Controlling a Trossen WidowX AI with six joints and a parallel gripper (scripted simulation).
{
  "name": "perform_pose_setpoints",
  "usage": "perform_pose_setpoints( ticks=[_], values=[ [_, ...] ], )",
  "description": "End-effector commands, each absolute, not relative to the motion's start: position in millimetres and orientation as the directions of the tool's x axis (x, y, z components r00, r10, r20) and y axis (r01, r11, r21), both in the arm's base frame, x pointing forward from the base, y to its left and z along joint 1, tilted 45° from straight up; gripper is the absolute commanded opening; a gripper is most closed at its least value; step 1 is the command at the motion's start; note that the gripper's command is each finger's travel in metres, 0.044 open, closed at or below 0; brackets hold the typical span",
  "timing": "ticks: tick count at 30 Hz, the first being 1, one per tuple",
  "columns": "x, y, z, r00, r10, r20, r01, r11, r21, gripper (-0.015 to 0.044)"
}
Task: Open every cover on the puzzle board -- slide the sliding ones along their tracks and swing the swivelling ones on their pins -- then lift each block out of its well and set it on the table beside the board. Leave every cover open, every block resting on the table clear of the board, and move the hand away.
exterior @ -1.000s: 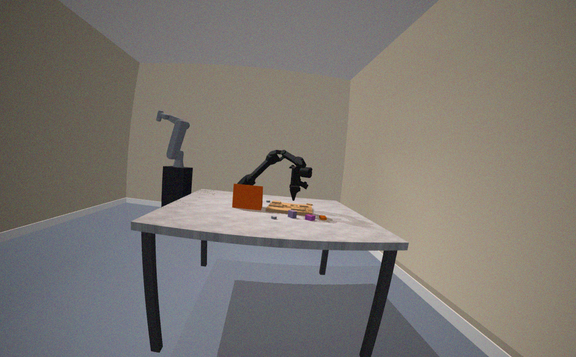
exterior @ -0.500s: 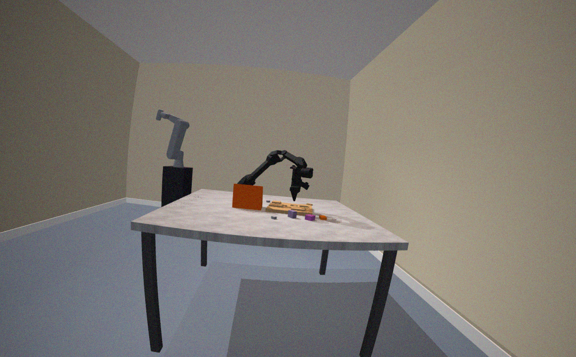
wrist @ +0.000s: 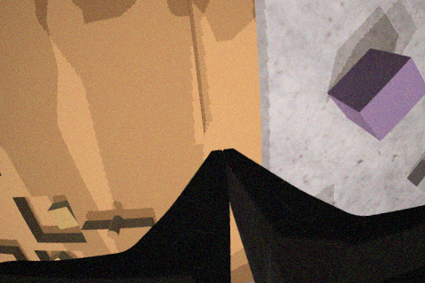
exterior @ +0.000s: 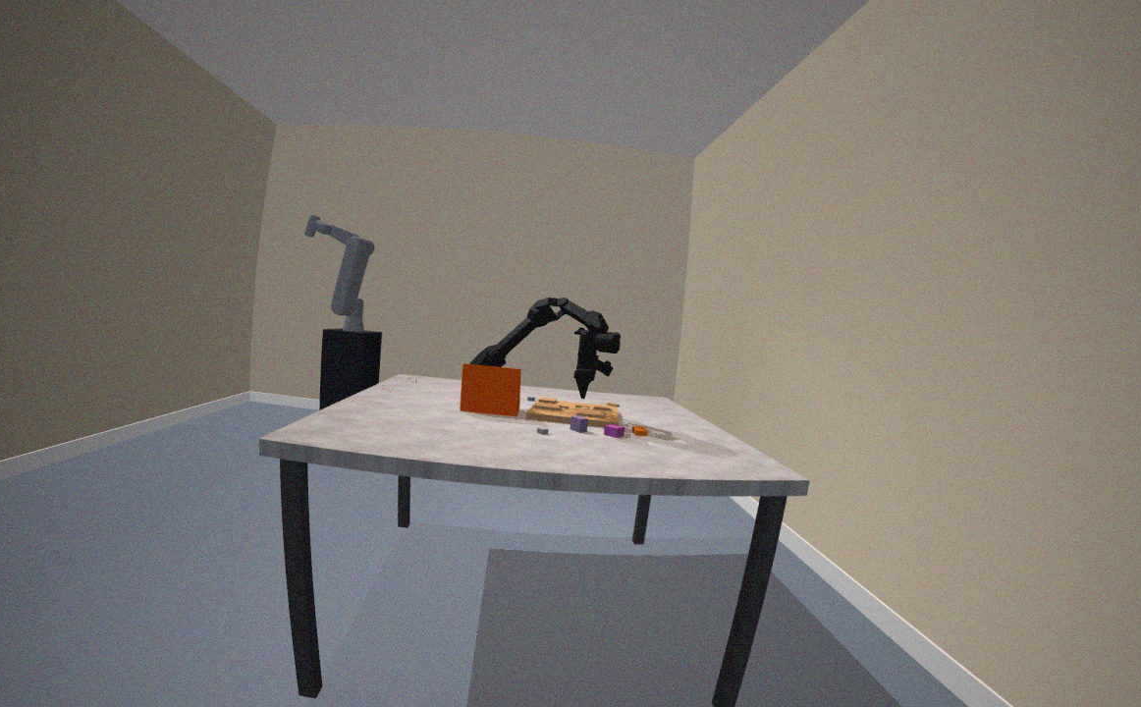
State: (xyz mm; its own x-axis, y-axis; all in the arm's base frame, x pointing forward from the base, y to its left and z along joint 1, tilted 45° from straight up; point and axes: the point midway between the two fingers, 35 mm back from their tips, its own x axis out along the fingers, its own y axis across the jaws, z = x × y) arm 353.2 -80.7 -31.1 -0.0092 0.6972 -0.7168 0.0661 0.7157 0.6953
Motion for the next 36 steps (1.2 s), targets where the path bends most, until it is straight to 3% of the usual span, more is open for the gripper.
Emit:
perform_pose_setpoints(
  ticks=[1, 36],
  values=[
    [352.7, -78.1, -34.5, -0.013, 0.696, -0.718, 0.07, 0.716, 0.694, 0.0],
    [352.6, -54.3, -59.6, -0.013, 0.697, -0.717, 0.07, 0.716, 0.695, 0.0]
  ],
)
